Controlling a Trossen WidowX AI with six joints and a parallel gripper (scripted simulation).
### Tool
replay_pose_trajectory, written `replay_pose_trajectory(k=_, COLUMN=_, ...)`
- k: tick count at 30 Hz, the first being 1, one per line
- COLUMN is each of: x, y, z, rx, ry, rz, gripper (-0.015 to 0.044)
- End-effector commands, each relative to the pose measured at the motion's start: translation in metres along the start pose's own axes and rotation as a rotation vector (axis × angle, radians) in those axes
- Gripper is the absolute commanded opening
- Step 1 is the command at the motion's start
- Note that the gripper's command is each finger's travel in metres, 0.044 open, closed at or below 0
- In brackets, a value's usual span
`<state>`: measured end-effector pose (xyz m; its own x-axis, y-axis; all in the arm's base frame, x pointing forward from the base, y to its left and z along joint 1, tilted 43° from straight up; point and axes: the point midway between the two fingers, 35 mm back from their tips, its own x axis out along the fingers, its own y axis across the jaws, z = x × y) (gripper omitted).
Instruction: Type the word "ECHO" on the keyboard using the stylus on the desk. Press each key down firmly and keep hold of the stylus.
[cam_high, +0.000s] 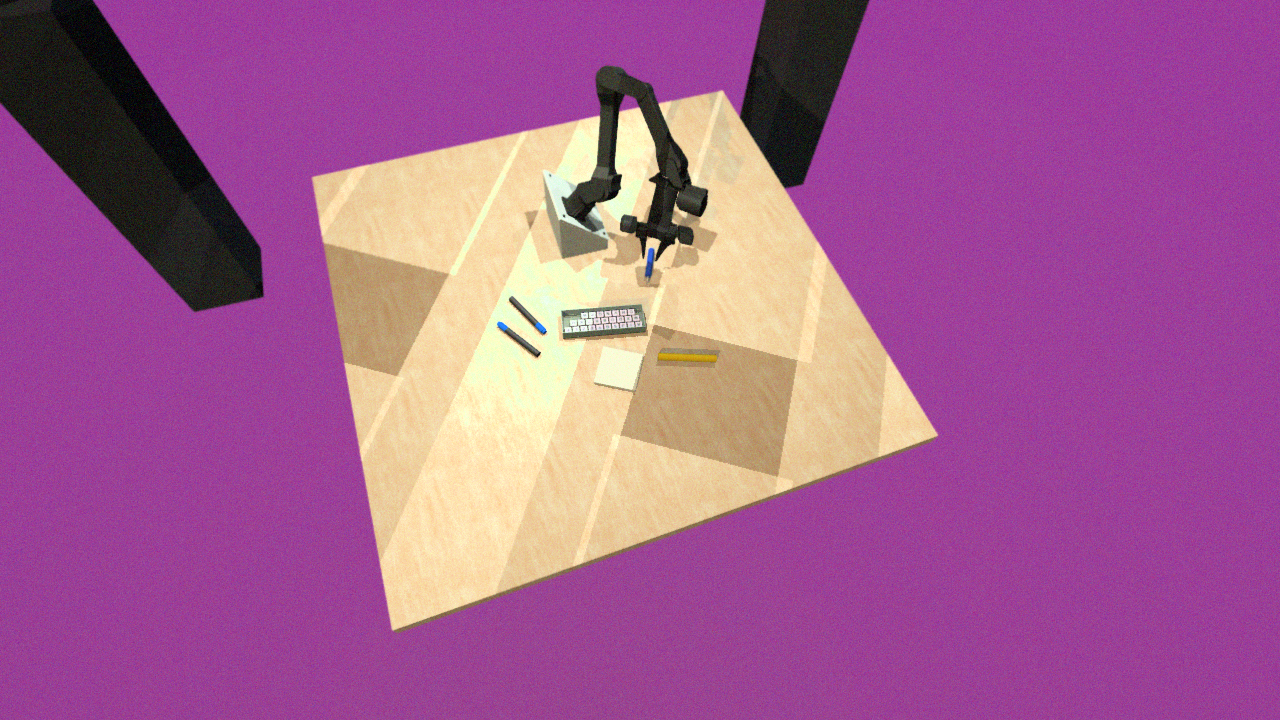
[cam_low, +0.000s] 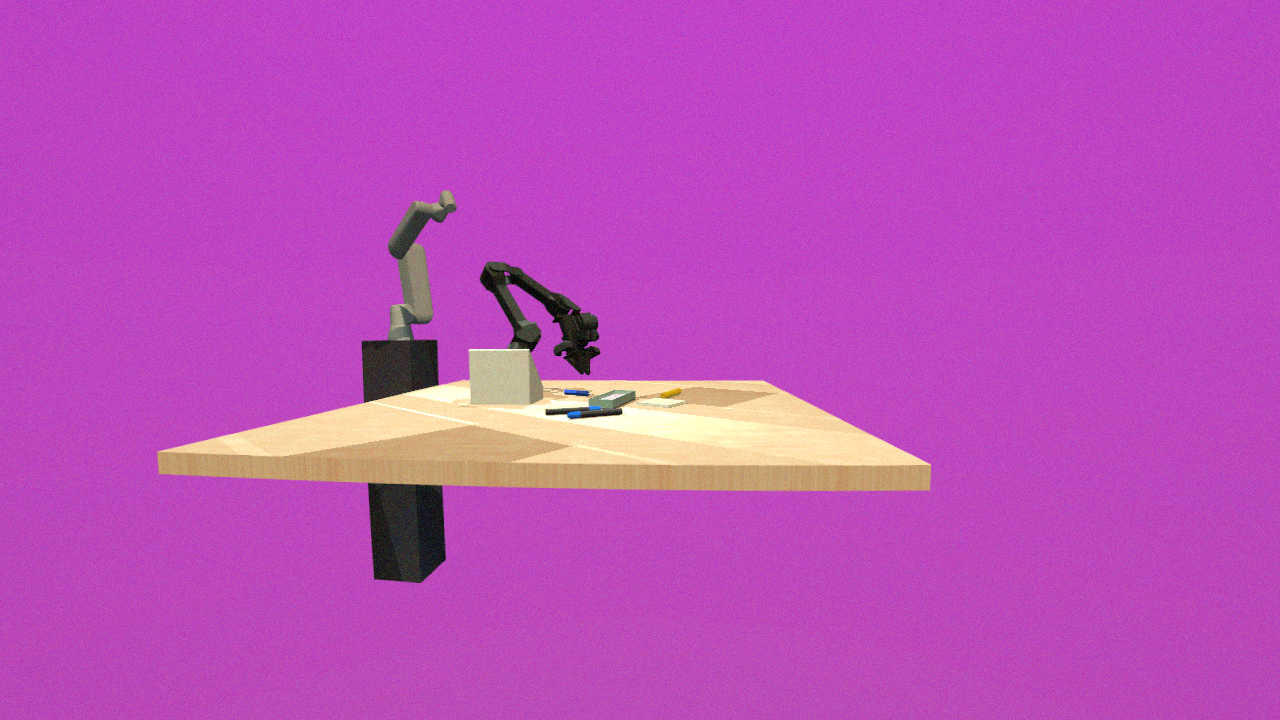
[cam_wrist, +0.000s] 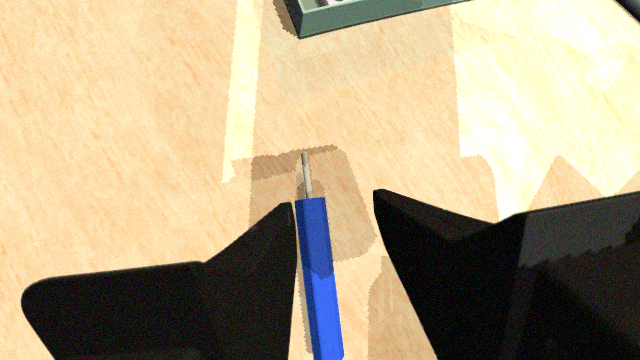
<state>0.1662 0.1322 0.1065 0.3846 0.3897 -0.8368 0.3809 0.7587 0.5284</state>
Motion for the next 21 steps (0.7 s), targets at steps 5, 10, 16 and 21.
replay_pose_trajectory(k=5, x=-0.0068, y=0.0002, z=-0.021, rx=0.089, ry=-0.043, rz=0.12, gripper=0.015)
replay_pose_trajectory(k=10, x=-0.0048, y=0.0005, z=-0.022, rx=0.089, ry=-0.043, rz=0.121, gripper=0.015)
replay_pose_trajectory(k=16, x=-0.0005, y=0.0011, z=-0.0243, rx=0.089, ry=-0.043, rz=0.121, gripper=0.015)
replay_pose_trajectory(k=21, x=0.0019, y=0.0, z=-0.0267, rx=0.089, ry=-0.043, rz=0.121, gripper=0.015)
